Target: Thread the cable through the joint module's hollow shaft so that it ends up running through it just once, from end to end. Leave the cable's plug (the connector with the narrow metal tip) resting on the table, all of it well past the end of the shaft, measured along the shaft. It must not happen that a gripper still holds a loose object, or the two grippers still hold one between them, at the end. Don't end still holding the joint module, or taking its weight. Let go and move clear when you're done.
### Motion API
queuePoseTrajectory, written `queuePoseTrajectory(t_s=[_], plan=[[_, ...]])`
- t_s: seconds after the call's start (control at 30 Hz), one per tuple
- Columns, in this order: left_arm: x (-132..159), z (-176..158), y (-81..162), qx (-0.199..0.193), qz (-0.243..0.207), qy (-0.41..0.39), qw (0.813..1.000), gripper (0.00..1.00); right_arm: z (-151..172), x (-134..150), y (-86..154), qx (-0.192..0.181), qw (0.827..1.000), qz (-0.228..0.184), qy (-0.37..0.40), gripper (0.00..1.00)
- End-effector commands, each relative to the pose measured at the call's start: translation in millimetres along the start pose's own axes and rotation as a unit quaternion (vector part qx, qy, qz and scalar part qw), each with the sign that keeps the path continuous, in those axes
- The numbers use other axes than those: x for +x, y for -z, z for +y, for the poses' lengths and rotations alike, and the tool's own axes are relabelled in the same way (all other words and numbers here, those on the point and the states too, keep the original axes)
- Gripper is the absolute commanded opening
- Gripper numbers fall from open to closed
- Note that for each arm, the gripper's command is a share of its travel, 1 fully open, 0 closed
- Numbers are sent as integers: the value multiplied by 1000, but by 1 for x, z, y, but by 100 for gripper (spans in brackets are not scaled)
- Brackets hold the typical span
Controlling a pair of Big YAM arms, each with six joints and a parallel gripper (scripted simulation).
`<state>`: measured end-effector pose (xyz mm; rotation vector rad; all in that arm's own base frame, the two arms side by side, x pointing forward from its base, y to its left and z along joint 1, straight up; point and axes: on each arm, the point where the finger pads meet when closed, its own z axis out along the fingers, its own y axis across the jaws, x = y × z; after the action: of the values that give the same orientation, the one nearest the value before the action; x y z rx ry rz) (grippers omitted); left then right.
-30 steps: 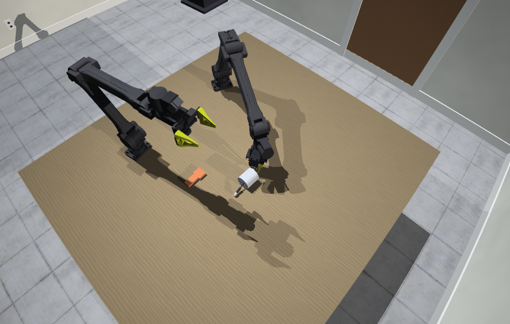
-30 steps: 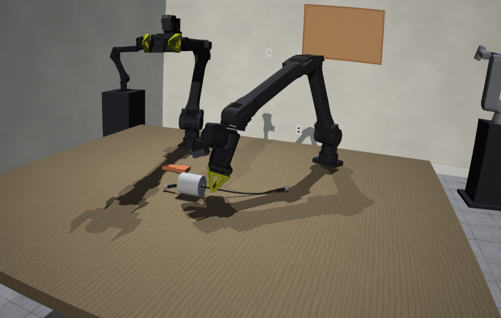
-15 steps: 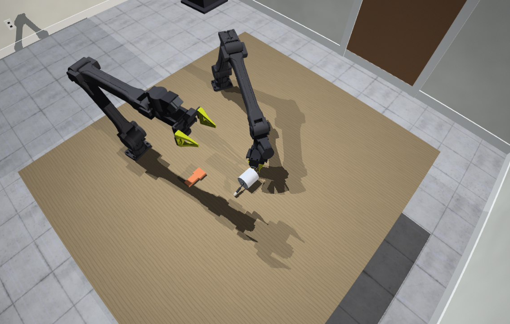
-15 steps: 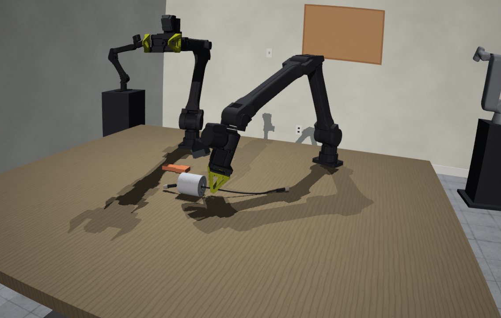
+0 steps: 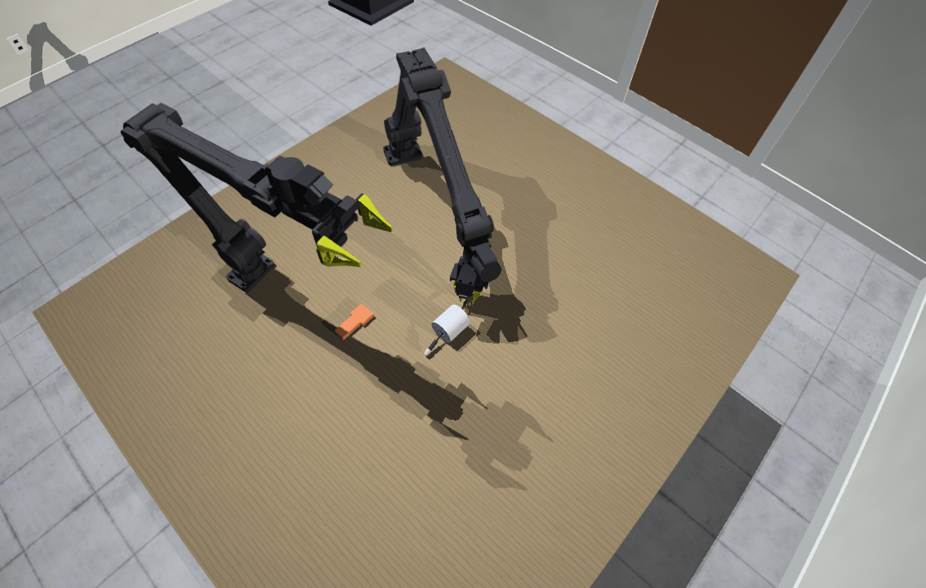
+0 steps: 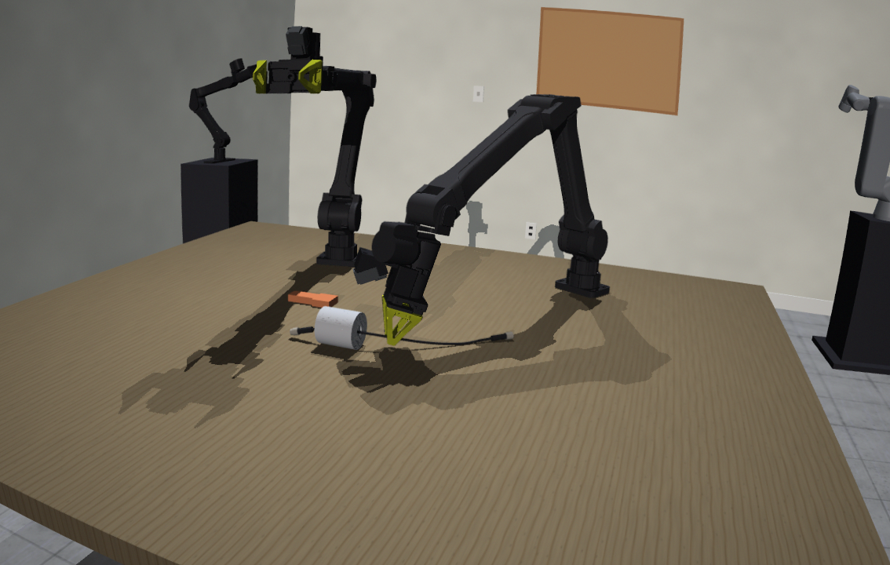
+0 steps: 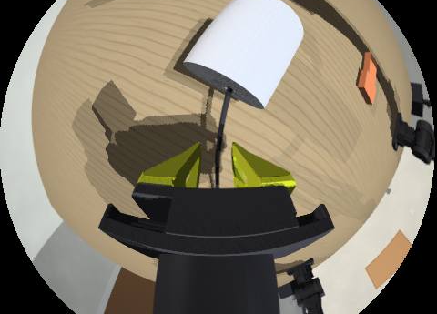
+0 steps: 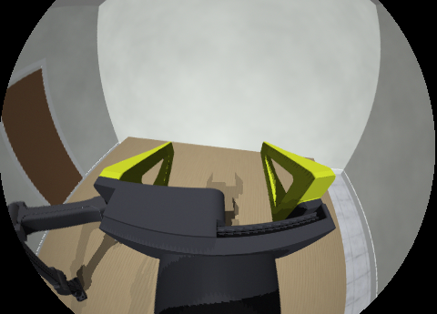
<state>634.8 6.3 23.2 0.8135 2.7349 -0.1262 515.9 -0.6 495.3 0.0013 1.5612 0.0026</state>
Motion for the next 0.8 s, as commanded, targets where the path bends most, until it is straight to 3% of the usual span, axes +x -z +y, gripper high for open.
queuePoseTrajectory(t_s=[0.0, 0.13, 0.2, 0.43, 0.47, 0.77], plan=[[6, 9, 16, -10, -14, -4, 1000, 32, -6, -24, -2, 6, 1000, -17, -4, 96], [-3, 6, 12, -9, -16, -13, 1000, 32, -6, -24, -2, 6, 1000, -17, -4, 96], [13, 8, 16, -9, -13, -6, 1000, 32, -6, -24, -2, 6, 1000, -17, -4, 96], [23, 7, 14, -7, -11, -6, 1000, 32, -6, -24, -2, 6, 1000, -17, -4, 96], [22, 7, 15, -7, -11, -7, 1000, 0, -6, -24, -2, 6, 1000, -17, -4, 96], [15, -8, 10, -1, -4, -20, 1000, 0, -6, -24, -2, 6, 1000, -17, -4, 96]])
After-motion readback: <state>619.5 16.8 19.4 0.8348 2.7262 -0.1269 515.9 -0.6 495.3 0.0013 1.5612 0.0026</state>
